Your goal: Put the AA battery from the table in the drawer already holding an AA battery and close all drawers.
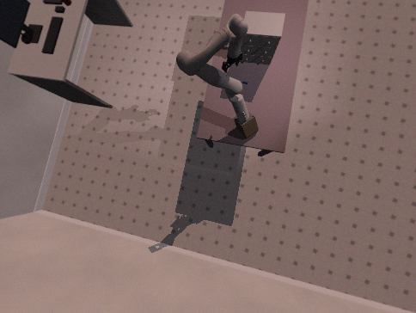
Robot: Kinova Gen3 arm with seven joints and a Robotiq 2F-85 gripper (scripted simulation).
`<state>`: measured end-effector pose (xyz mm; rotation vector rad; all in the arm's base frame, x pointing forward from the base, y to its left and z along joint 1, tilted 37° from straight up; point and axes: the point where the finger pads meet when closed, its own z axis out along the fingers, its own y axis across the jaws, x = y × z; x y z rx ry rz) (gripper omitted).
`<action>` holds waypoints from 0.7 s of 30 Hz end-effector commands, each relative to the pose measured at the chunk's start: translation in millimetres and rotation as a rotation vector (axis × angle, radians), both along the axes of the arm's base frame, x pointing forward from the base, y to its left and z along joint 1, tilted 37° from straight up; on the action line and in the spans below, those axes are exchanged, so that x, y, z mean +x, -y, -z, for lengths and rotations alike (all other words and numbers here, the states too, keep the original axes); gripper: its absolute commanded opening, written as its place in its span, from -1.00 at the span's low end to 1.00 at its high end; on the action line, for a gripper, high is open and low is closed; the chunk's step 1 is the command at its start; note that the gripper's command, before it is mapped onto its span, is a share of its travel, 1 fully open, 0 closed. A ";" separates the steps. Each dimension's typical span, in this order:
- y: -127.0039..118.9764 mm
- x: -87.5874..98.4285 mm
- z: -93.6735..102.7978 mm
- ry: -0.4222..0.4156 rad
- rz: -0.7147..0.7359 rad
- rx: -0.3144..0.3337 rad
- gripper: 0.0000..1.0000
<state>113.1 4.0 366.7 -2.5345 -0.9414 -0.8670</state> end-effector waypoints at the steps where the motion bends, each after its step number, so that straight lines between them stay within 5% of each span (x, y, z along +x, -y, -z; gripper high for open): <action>1: 3.7 5.4 0.2 -0.031 -0.004 0.025 1.00; 12: 73.4 51.8 -7.5 -0.118 0.206 0.225 1.00; 21: 73.4 51.8 -7.5 -0.118 0.206 0.225 1.00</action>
